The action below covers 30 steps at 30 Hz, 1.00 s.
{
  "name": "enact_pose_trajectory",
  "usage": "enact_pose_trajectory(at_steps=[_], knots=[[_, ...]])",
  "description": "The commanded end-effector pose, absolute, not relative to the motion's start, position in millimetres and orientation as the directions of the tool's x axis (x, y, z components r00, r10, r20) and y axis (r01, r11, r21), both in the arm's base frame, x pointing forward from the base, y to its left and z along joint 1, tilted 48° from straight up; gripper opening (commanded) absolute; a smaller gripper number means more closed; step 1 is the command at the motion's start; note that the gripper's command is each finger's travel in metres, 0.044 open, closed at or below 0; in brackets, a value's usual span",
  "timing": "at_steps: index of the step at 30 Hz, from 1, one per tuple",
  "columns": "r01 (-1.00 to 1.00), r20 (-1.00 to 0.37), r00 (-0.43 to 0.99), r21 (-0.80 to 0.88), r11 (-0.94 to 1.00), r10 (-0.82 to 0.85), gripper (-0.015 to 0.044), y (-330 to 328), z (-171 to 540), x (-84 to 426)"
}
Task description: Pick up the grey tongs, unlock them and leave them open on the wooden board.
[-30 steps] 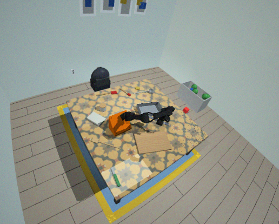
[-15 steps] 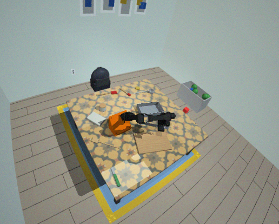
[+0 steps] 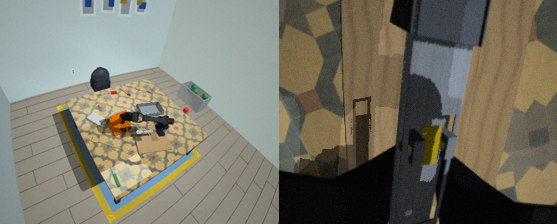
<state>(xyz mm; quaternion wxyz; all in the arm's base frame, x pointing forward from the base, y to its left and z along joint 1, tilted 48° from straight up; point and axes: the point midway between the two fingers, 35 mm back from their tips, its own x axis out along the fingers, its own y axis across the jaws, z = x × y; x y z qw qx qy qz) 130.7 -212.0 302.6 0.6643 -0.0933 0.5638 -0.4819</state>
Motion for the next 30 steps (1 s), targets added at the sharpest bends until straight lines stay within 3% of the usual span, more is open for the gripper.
enact_pose_trajectory(at_steps=[1, 13, 30], knots=[[0.493, -0.656, -0.097, -0.685, 0.536, -0.748, -0.0150, -211.4, 306.2, 121.8], [0.520, -0.670, -0.071, -0.657, 0.546, -0.739, -0.0150, -211.8, 303.4, 120.3], [0.693, -0.657, 0.240, -0.400, 0.600, -0.714, -0.0150, -215.3, 295.1, 113.5]])
